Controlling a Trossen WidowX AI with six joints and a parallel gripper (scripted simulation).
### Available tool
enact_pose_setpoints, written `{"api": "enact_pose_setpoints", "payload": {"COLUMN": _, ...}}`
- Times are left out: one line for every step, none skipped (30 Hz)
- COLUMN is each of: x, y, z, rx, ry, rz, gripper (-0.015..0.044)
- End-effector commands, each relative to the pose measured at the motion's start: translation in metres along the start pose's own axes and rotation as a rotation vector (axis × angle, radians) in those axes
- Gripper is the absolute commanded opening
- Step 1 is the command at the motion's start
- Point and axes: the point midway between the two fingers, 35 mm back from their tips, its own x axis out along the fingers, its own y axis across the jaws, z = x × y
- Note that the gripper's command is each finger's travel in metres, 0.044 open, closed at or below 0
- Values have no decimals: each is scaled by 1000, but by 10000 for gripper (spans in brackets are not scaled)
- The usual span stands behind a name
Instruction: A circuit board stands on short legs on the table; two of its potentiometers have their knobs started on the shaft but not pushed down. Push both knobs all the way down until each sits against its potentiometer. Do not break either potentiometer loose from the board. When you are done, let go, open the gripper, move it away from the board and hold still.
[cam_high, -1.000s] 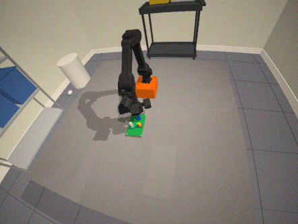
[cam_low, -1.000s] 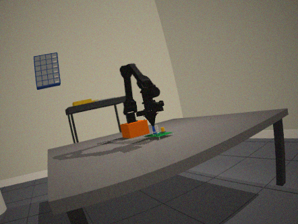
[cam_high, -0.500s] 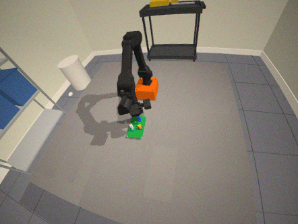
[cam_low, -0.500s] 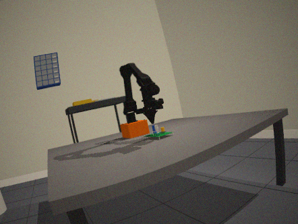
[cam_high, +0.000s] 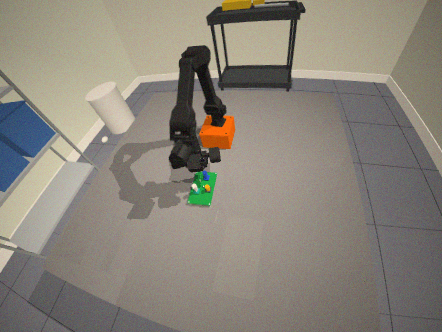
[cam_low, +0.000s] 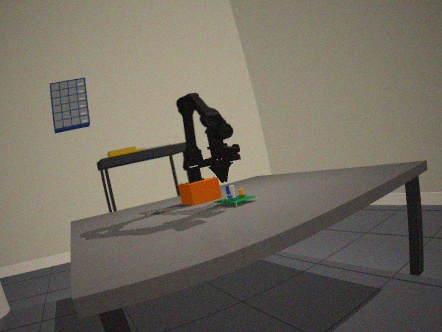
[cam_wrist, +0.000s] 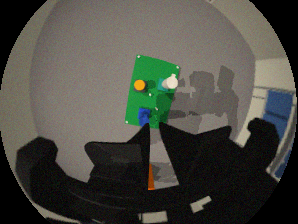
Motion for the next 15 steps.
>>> {"api": "enact_pose_setpoints", "payload": {"x": -7, "y": -7, "z": 5, "rx": -51, "ry": -13, "rz": -9, "gripper": 0}}
{"api": "enact_pose_setpoints", "payload": {"x": -7, "y": -7, "z": 6, "rx": -86, "ry": -12, "rz": -9, "gripper": 0}}
{"api": "enact_pose_setpoints", "payload": {"x": -8, "y": -8, "z": 8, "rx": -120, "ry": -12, "rz": -9, "gripper": 0}}
{"api": "enact_pose_setpoints", "payload": {"x": -9, "y": -8, "z": 9, "rx": -154, "ry": -11, "rz": -9, "gripper": 0}}
{"api": "enact_pose_setpoints", "payload": {"x": -9, "y": -9, "z": 10, "rx": -188, "ry": -10, "rz": -8, "gripper": 0}}
{"api": "enact_pose_setpoints", "payload": {"x": -10, "y": -10, "z": 12, "rx": -223, "ry": -9, "rz": -8, "gripper": 0}}
{"api": "enact_pose_setpoints", "payload": {"x": -11, "y": -10, "z": 13, "rx": -257, "ry": -9, "rz": -8, "gripper": 0}}
{"api": "enact_pose_setpoints", "payload": {"x": -11, "y": -11, "z": 14, "rx": -291, "ry": -8, "rz": -7, "gripper": 0}}
{"api": "enact_pose_setpoints", "payload": {"x": -12, "y": -11, "z": 16, "rx": -325, "ry": -7, "rz": -7, "gripper": 0}}
{"api": "enact_pose_setpoints", "payload": {"x": -13, "y": -12, "z": 17, "rx": -360, "ry": -7, "rz": -7, "gripper": 0}}
{"api": "enact_pose_setpoints", "payload": {"x": -13, "y": -13, "z": 18, "rx": -394, "ry": -6, "rz": -6, "gripper": 0}}
{"api": "enact_pose_setpoints", "payload": {"x": -14, "y": -13, "z": 20, "rx": -428, "ry": -5, "rz": -6, "gripper": 0}}
{"api": "enact_pose_setpoints", "payload": {"x": -14, "y": -14, "z": 21, "rx": -462, "ry": -5, "rz": -6, "gripper": 0}}
{"api": "enact_pose_setpoints", "payload": {"x": -15, "y": -14, "z": 22, "rx": -497, "ry": -4, "rz": -5, "gripper": 0}}
{"api": "enact_pose_setpoints", "payload": {"x": -16, "y": -15, "z": 24, "rx": -531, "ry": -4, "rz": -5, "gripper": 0}}
